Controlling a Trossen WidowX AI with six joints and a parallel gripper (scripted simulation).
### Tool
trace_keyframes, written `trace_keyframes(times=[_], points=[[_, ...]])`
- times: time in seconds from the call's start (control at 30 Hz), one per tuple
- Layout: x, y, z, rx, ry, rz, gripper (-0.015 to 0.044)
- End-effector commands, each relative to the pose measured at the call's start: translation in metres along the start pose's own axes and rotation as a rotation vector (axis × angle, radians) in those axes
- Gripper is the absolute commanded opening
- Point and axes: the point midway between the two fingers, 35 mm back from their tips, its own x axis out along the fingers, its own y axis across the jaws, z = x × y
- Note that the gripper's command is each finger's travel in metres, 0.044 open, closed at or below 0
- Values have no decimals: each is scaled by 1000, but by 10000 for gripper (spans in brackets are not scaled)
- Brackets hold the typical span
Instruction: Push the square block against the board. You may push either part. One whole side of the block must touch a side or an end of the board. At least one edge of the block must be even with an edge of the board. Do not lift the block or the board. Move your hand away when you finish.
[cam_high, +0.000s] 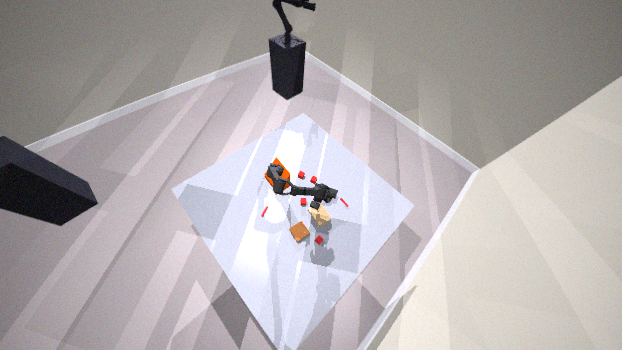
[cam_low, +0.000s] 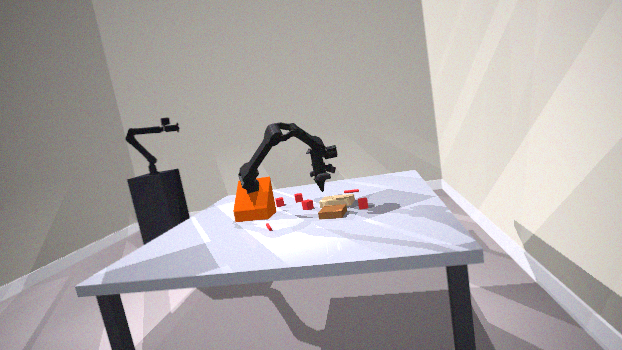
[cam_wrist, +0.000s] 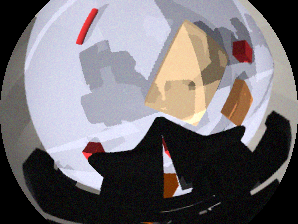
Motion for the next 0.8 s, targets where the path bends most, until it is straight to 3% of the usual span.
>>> trace_keyframes(times=[0.0, 0.77], points=[[-1, -1, 16, -149, -1, -2, 0], [-1, -2, 83, -934, 1, 1, 0]])
